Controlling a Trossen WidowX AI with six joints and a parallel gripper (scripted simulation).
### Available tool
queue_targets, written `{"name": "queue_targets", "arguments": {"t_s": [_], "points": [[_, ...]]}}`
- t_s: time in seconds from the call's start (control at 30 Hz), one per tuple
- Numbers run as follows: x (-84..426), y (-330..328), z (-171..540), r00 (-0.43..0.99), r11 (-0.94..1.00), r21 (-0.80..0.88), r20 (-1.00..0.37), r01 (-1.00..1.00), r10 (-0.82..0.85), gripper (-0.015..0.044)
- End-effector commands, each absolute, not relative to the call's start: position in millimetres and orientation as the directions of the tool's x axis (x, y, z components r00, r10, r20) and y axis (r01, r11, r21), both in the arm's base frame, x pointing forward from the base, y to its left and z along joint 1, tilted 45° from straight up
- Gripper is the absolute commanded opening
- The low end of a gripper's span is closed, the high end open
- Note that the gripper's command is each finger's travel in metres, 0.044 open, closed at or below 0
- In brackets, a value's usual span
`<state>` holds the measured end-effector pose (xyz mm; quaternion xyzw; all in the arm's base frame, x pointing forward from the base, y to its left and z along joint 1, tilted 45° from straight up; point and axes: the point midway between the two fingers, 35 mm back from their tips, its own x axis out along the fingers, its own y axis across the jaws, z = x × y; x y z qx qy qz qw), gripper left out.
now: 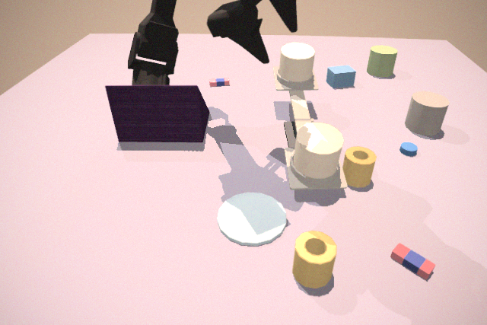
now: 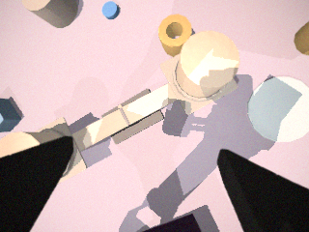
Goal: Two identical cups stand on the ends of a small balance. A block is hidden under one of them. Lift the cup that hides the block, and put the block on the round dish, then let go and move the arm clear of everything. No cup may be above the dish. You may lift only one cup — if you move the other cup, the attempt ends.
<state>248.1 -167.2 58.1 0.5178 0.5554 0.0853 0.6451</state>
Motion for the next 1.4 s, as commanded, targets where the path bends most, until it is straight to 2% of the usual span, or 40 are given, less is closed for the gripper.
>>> {"name": "queue_targets", "arguments": {"t_s": [0.0, 0.47, 0.87, 1.37], "points": [[258.2, -169.7, 44.7, 0.314, 0.406, 0.716, -0.645, 0.568, 0.697, 0.0440], [294.9, -171.0, 0.0, 0.134, 0.245, 0.420, -0.693, 0.874, 0.709, 0.0440], [322.3, -163.8, -43.3, -0.018, 0.103, 0.074, -0.725, 0.992, 0.689, 0.0440], [323.3, -152.8, -56.6, -0.026, 0.095, 0.054, -0.726, 0.994, 0.687, 0.0440]]}}
